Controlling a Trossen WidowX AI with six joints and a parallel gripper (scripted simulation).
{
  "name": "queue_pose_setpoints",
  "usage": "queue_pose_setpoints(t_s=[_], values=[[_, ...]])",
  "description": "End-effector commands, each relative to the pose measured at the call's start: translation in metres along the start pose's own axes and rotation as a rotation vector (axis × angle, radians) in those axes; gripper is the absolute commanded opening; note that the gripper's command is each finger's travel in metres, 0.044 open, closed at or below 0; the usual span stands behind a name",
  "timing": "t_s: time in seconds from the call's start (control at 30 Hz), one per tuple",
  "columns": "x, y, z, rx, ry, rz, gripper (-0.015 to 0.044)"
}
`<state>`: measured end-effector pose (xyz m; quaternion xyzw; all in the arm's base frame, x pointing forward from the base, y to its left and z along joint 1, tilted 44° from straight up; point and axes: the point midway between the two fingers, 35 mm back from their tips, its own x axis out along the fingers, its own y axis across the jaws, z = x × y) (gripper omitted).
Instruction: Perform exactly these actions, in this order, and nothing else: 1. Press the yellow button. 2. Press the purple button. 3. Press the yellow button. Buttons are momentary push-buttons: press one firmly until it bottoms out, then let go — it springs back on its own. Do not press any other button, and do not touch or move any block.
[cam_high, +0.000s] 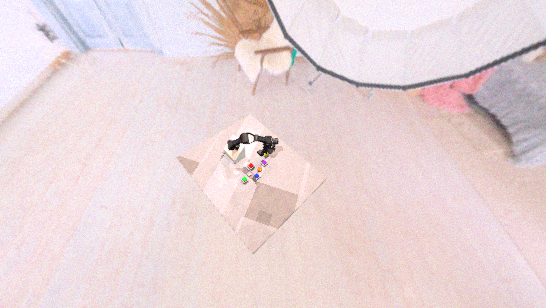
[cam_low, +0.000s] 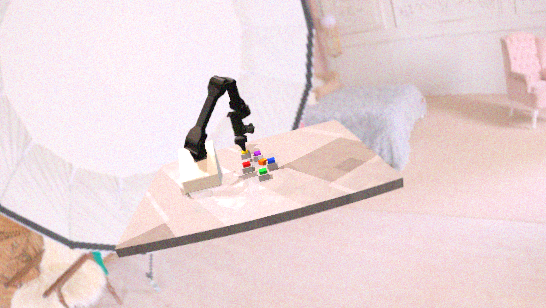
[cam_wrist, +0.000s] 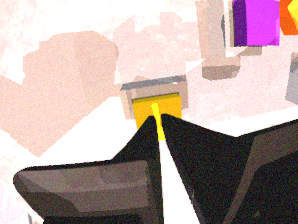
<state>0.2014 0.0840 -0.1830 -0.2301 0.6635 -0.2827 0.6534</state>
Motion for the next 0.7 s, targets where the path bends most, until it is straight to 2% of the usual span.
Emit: queue_pose_setpoints(t_s=[0.0,0.1,0.23,0.33,0.5,0.63,0.67], values=[[0.001,-0.001,-0.001,-0.006,0.001,-0.004,0.002],[-0.027,0.0,0.0,-0.005,0.001,-0.003,0.002],[-0.031,0.0,-0.001,-0.006,0.001,-0.003,0.002],[-0.044,0.003,0.01,-0.004,0.002,0.0,0.0099],[-0.088,0.007,0.045,-0.005,0.0,-0.001,0.023],[-0.094,0.007,0.05,-0.005,0.0,-0.002,0.0335],[-0.094,0.007,0.05,-0.005,0.0,-0.002,0.0335]])
